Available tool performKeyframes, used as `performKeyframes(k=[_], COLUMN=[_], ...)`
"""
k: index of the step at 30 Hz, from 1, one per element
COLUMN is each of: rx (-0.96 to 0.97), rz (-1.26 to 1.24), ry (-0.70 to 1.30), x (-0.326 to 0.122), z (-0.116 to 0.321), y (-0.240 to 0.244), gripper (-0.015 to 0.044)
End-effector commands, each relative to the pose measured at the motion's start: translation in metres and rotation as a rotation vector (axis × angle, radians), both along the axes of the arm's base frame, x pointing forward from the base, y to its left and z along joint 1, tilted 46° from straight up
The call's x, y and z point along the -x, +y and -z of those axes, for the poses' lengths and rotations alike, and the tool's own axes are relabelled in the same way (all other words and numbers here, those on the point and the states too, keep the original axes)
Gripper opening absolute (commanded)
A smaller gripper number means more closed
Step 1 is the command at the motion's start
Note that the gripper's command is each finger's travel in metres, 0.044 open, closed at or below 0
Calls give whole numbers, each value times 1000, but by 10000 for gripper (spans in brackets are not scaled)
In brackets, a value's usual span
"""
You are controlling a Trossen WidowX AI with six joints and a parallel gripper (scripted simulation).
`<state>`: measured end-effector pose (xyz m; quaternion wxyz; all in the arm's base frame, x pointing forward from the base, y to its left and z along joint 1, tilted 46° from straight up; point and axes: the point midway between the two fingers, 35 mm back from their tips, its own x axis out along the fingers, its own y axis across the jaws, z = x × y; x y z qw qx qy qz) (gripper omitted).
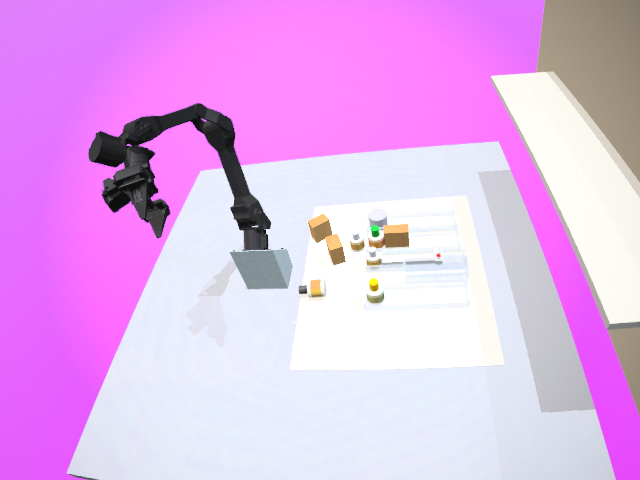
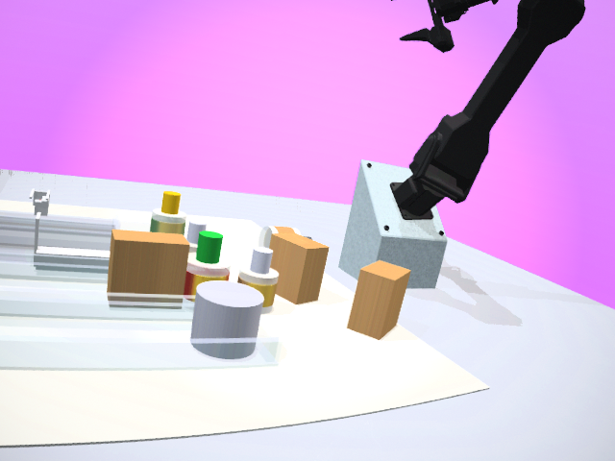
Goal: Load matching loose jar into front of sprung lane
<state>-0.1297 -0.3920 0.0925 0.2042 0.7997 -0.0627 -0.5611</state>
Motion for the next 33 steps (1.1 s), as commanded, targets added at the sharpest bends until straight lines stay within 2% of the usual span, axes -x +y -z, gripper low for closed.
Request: performKeyframes(k=[1,10,19,26,33], rx=[28,104,196,276,354], rz=[-258,-831,-1429,-1908,-2377], ry=[-8,-40,-120,-233,-405], x=[-73,-224,-348,-408,-423], z=[0,0,-1,-2,-2], y=[-3,33,128,235,352], gripper=[440,440,440,440,440])
